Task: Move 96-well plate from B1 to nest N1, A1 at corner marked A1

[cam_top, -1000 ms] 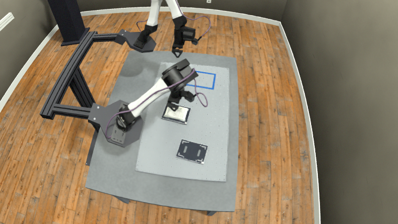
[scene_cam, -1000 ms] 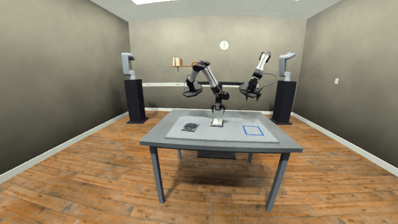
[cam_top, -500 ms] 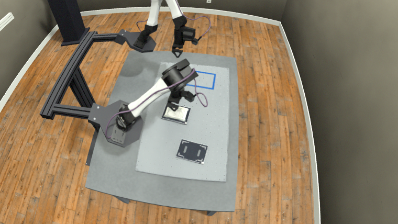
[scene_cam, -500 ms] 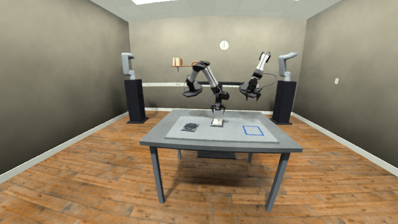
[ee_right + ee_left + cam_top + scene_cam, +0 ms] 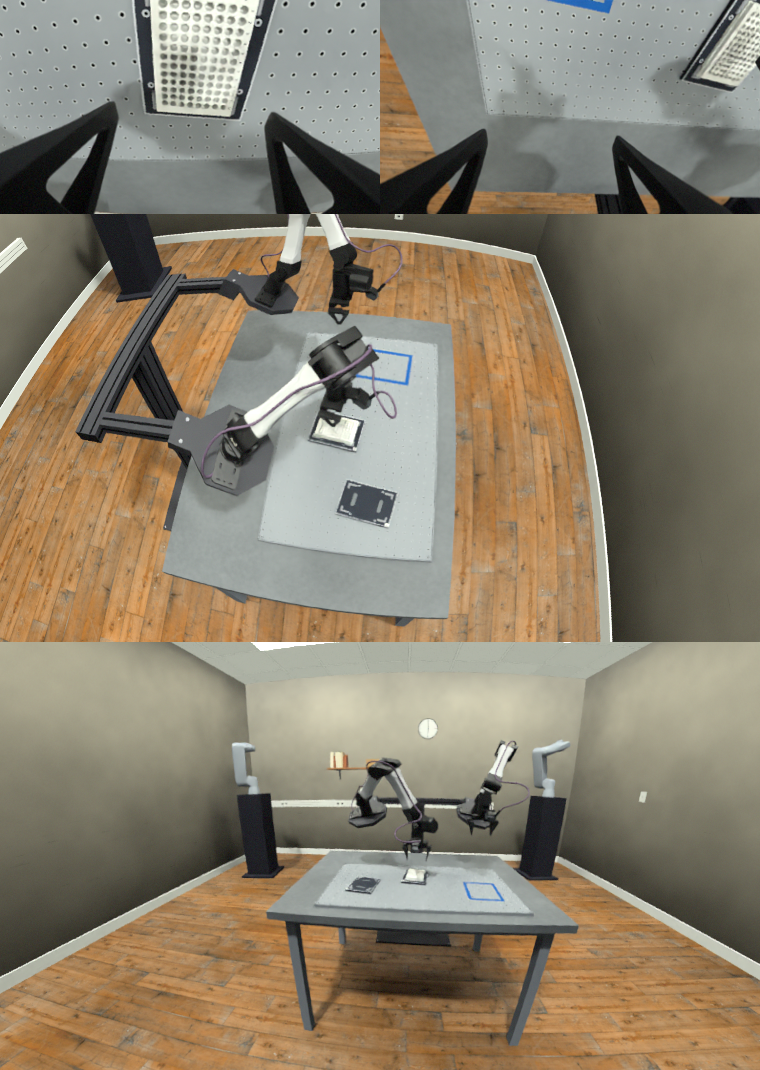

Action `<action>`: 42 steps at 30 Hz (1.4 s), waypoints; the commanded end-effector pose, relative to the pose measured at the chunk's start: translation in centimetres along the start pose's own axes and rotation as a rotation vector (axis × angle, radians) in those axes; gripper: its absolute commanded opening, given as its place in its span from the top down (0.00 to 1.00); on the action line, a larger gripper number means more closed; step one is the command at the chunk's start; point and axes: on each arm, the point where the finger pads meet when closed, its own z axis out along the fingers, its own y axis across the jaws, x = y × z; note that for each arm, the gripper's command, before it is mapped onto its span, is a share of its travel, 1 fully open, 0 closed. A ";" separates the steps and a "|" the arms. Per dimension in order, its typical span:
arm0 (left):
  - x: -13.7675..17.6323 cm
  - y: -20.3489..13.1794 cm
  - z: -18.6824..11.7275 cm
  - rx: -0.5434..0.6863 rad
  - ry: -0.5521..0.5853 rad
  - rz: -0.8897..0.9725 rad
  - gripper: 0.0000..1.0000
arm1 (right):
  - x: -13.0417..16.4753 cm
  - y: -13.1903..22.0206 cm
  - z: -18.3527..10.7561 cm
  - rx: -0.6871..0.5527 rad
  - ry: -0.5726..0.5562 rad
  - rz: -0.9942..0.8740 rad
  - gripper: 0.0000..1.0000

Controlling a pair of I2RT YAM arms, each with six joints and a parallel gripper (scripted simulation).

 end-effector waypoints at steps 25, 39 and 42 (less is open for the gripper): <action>-0.1 0.1 -0.1 0.001 -0.002 0.002 0.00 | 0.2 -0.5 4.2 0.010 0.011 0.009 0.00; -0.1 0.1 -0.1 0.001 -0.002 0.002 0.00 | 0.3 -0.6 6.3 0.010 0.012 0.009 0.00; -0.1 0.1 -0.1 0.001 -0.002 0.002 0.00 | 0.3 -0.7 6.8 0.010 0.012 0.009 0.00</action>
